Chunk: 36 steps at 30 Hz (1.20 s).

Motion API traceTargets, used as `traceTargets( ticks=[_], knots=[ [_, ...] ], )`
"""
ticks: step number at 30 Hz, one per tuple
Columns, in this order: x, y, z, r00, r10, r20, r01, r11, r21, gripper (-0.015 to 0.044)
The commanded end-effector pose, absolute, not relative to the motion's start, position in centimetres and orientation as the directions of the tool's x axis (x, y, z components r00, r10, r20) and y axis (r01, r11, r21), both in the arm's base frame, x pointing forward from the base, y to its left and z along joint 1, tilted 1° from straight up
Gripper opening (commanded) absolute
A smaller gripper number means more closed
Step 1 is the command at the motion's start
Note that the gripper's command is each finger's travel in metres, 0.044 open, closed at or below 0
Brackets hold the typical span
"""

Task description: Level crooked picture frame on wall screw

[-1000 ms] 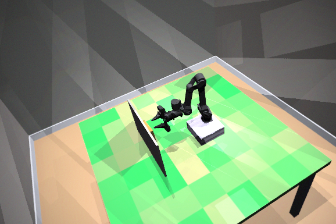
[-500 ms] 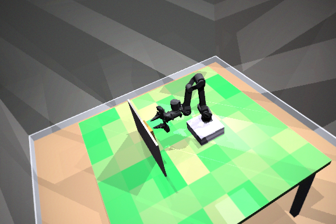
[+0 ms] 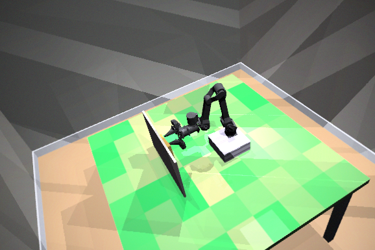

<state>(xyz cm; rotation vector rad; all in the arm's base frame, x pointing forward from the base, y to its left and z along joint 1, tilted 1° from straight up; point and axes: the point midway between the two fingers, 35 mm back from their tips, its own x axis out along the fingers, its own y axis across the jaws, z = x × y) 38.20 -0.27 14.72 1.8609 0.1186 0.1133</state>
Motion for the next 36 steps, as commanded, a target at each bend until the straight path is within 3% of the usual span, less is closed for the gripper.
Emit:
traceTargets(
  ticks=[1, 36],
  knots=[
    [38.89, -0.21, 14.7, 0.99, 0.137, 0.017, 0.024, -0.292, 0.956, 0.026],
    [39.6, -0.09, 14.7, 0.99, 0.137, 0.017, 0.024, -0.292, 0.956, 0.026]
  ],
)
